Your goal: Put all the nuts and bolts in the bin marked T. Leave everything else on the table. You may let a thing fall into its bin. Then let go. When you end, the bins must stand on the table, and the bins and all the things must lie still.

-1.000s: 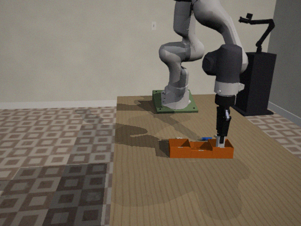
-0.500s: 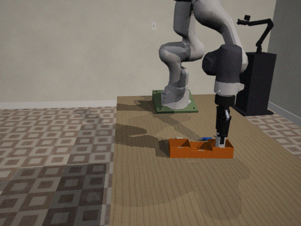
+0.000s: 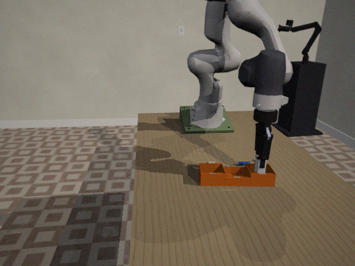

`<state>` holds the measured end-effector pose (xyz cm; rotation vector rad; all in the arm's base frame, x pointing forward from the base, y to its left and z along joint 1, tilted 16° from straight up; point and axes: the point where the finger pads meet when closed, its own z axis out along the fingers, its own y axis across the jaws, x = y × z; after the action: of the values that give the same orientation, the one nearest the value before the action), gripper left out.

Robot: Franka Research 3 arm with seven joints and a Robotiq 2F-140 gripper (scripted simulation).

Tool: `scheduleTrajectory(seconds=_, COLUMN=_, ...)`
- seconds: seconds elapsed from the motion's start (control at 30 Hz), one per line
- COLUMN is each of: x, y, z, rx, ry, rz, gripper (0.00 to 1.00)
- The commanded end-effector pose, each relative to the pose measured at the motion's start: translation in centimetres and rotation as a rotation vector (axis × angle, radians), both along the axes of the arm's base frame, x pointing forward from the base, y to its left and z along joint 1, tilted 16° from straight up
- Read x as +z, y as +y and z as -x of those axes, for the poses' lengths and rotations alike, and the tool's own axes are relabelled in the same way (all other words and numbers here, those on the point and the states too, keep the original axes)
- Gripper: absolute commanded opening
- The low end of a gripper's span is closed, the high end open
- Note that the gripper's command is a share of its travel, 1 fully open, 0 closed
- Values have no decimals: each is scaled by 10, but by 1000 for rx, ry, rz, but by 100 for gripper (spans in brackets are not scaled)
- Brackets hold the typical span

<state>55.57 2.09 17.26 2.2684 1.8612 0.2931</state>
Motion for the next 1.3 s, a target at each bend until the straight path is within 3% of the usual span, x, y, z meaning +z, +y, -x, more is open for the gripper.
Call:
scheduleTrajectory(seconds=0.0, x=4, y=-1, z=2, rx=4, ry=4, rz=2, gripper=19)
scheduleTrajectory(seconds=0.53, x=22, y=0, z=7, rx=4, ry=4, rz=2, gripper=19)
scheduleTrajectory(seconds=0.7, x=43, y=0, z=13, rx=4, ry=4, rz=2, gripper=19)
scheduleTrajectory(seconds=1.27, x=43, y=0, z=13, rx=4, ry=4, rz=2, gripper=19)
